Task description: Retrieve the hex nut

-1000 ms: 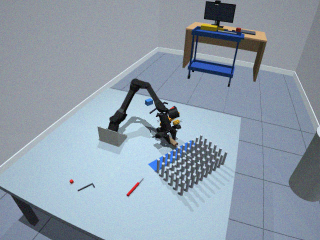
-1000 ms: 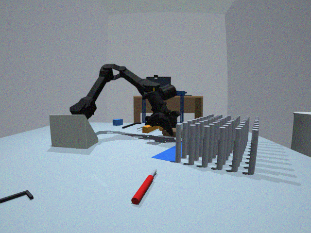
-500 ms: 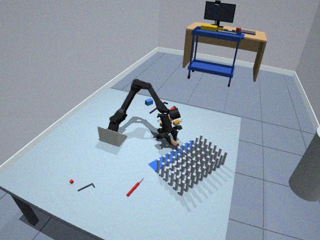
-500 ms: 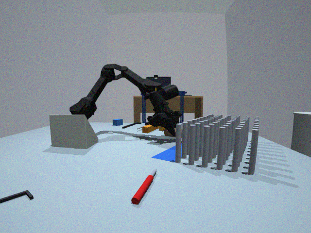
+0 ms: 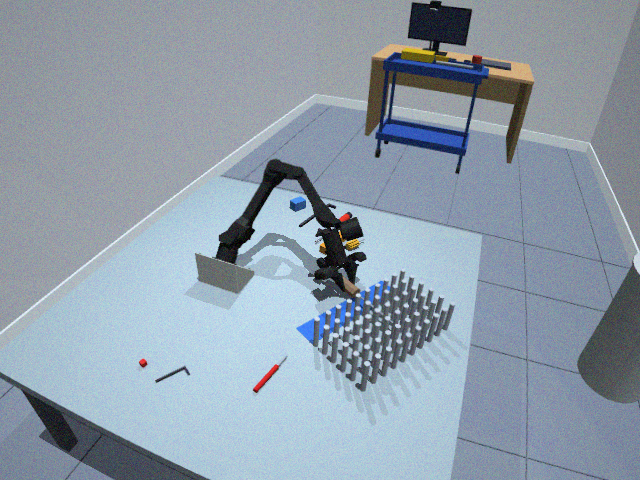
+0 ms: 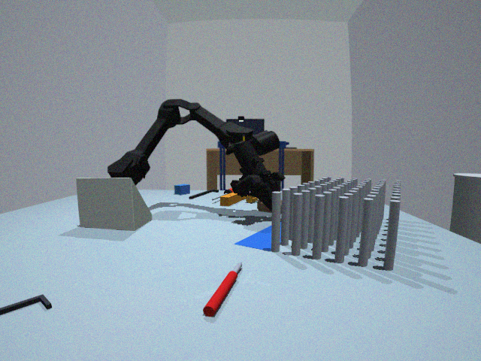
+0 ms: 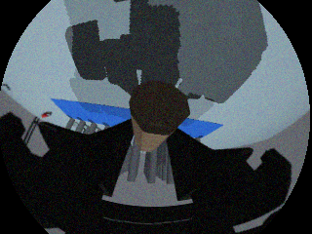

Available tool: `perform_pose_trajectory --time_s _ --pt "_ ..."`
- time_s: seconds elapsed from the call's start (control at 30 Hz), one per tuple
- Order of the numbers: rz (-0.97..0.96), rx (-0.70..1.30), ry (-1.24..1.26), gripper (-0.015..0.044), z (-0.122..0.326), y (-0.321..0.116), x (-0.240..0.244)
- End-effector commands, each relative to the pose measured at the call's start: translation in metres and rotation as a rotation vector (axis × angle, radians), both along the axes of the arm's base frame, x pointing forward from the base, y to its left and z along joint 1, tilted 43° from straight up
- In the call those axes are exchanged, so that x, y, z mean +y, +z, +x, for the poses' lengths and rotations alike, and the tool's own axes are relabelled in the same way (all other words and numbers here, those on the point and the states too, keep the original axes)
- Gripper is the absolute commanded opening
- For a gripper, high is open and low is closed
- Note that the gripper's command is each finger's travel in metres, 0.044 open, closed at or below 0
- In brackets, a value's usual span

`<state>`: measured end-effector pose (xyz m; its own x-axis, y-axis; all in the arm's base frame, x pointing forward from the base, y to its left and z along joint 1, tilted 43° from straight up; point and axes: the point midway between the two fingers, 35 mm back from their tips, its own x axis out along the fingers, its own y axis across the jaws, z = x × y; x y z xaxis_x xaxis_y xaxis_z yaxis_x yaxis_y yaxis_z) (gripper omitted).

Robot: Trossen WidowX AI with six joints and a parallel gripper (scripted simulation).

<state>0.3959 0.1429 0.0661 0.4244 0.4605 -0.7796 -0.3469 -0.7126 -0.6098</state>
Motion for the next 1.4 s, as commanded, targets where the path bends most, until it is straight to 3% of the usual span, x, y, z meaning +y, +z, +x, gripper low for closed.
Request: perform_pose_trajectory --time_s 0.0,1.37 --pt "0.002 -0.014 0.002 0.0 0.005 0.002 -0.001" --pt "0.003 -0.009 -0.003 0.0 -0.005 -0.01 0.01"
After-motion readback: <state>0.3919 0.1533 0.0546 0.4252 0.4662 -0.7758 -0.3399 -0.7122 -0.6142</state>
